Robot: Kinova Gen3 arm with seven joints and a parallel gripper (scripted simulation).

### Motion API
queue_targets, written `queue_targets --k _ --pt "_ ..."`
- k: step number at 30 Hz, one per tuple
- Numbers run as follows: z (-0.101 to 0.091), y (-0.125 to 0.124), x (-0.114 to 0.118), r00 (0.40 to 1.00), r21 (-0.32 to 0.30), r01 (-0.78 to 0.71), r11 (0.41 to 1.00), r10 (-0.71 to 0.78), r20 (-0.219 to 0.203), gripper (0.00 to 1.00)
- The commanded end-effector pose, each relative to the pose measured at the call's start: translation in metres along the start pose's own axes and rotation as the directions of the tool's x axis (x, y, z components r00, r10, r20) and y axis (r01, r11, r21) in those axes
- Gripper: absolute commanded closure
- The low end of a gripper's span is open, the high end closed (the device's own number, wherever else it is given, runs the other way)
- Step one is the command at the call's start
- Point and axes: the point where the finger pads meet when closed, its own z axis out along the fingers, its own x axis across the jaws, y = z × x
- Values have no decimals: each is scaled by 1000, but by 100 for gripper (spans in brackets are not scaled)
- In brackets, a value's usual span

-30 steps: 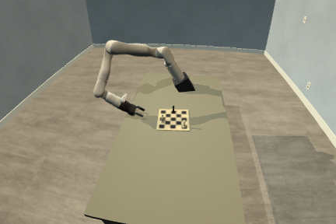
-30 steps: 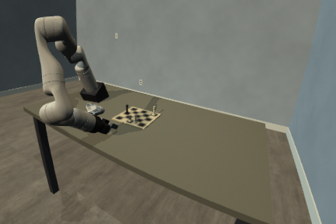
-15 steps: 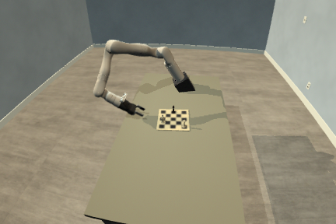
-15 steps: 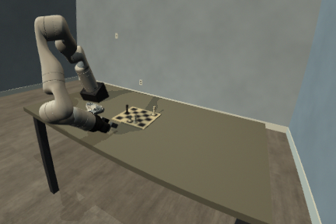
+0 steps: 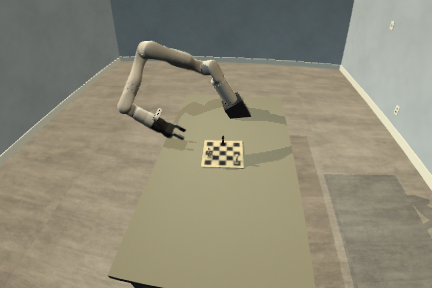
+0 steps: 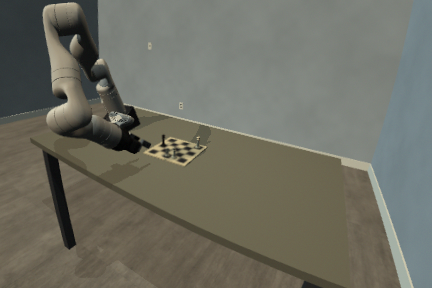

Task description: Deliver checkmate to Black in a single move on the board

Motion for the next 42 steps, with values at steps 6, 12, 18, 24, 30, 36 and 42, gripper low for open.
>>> queue_targets --k 6,12,18,24,30,36,42 --pt "-13 -12 2 1000 -11 15 1000 -15 -15 0" --pt "-7 -12 1 1000 -20 11 1000 -11 1 0" --pt "9 -20 -2 998 -92 11 996 -6 60 0" --pt "26 -28 -5 993 -185 25 982 -2 120 0" --pt "51 -43 -7 980 -377 89 922 -13 198 0" --pt "57 -48 -6 976 -445 122 887 -26 215 0" --pt "65 -58 -2 972 -539 176 824 -58 229 0"
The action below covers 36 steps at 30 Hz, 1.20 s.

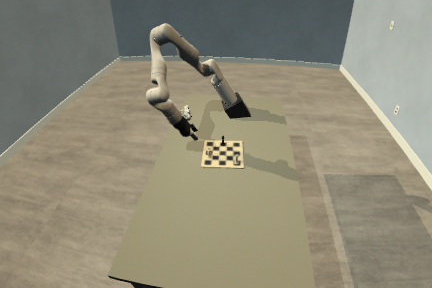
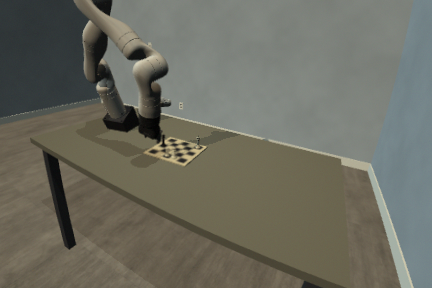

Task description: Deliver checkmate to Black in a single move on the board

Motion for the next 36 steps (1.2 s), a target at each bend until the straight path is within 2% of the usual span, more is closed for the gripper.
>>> queue_targets --k 1,8,9,17,18,25,26,34,35,36 --pt "-6 -18 5 999 -22 42 999 -43 -8 0" --pt "-6 -18 5 999 -22 42 999 -43 -8 0" --pt "-6 -22 7 998 -61 55 997 -56 -14 0" --pt "-6 -22 7 998 -61 55 997 -56 -14 0" --pt "-7 -26 10 997 -99 67 993 -70 -21 0" --pt "-7 -26 10 997 -99 67 993 -70 -21 0" --pt "-9 -31 13 996 -136 79 988 -84 -30 0" --pt "-9 -31 13 996 -136 79 988 -84 -30 0" --pt "-10 -35 16 994 -170 91 981 -99 -40 0" --pt "-10 -35 16 994 -170 91 981 -99 -40 0"
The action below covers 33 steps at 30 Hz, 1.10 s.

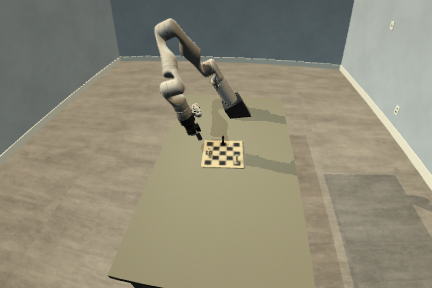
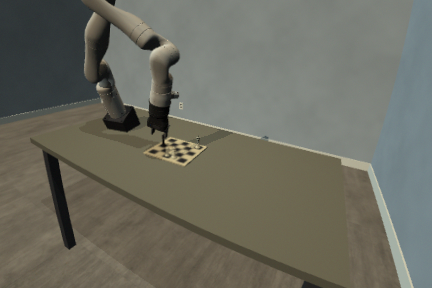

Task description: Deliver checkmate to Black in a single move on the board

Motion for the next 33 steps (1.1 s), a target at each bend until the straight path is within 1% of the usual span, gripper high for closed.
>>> queue_targets --k 1,6,7,14,15,22,23,30,31,33 --pt "-3 -7 2 1000 -11 18 1000 -18 -8 0" --pt "-3 -7 2 1000 -11 18 1000 -18 -8 0" --pt "-6 -11 6 999 -44 31 999 -32 -21 0" --pt "-6 -11 6 999 -44 31 999 -32 -21 0" --pt "-8 -15 10 998 -75 43 996 -46 -35 0" --pt "-8 -15 10 998 -75 43 996 -46 -35 0" --pt "-11 -19 13 997 -103 55 993 -61 -49 0" --pt "-11 -19 13 997 -103 55 993 -61 -49 0" --pt "-14 -22 17 995 -129 66 989 -75 -63 0" --pt "-14 -22 17 995 -129 66 989 -75 -63 0"
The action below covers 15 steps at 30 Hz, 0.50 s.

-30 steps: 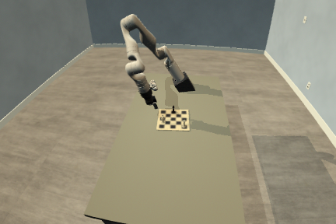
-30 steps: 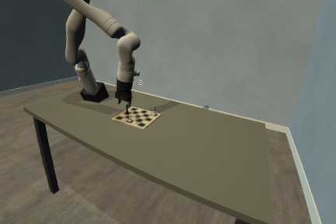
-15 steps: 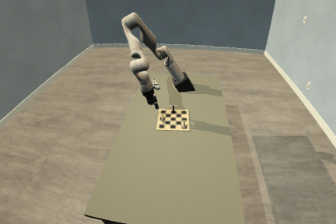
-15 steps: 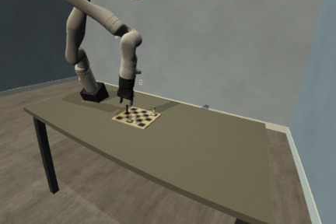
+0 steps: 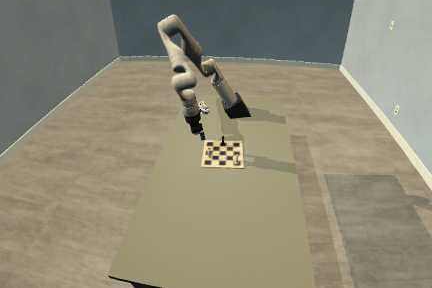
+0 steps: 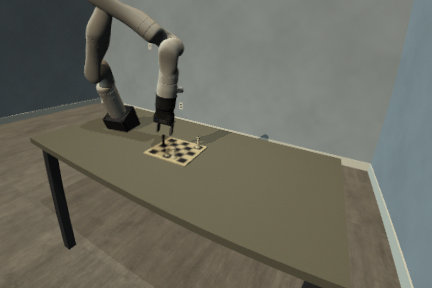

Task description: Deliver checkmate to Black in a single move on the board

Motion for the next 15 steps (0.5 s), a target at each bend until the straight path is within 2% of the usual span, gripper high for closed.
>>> queue_targets --k 1,15 --pt "-3 -5 2 1000 -4 12 1000 -12 -7 0" --pt "-9 -12 9 999 -48 35 998 -36 -38 0"
